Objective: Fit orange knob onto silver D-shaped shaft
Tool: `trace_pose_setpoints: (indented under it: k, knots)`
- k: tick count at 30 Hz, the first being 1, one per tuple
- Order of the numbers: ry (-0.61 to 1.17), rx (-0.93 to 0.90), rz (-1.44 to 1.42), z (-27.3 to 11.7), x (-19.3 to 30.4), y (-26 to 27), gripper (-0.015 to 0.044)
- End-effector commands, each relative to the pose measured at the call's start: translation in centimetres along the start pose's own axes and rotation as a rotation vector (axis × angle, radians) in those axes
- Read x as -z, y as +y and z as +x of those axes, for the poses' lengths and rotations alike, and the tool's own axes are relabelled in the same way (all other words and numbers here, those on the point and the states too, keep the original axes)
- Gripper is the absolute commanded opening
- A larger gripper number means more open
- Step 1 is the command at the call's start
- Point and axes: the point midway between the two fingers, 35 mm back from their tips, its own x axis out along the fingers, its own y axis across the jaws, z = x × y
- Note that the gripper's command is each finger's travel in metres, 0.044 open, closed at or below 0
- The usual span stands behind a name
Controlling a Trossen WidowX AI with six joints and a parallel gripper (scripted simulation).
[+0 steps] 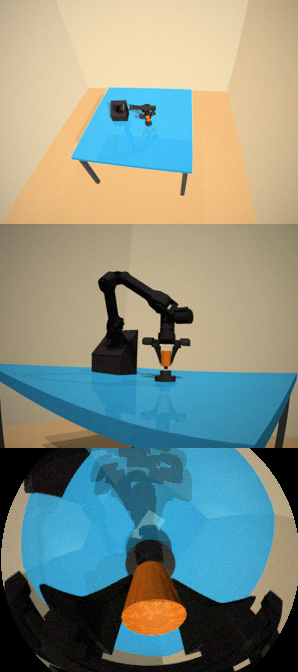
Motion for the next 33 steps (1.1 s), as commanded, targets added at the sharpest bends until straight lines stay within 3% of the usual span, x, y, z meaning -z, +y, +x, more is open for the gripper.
trace_pose_setpoints:
  k: [1, 8, 33]
  knots:
    - [0.002, 0.004, -0.008, -0.36, -0.07, 0.1, 0.0]
    - [0.002, 0.004, -0.206, -0.36, 0.13, 0.2, 0.0]
    - [0.002, 0.004, -0.209, 0.09, 0.09, -0.08, 0.0]
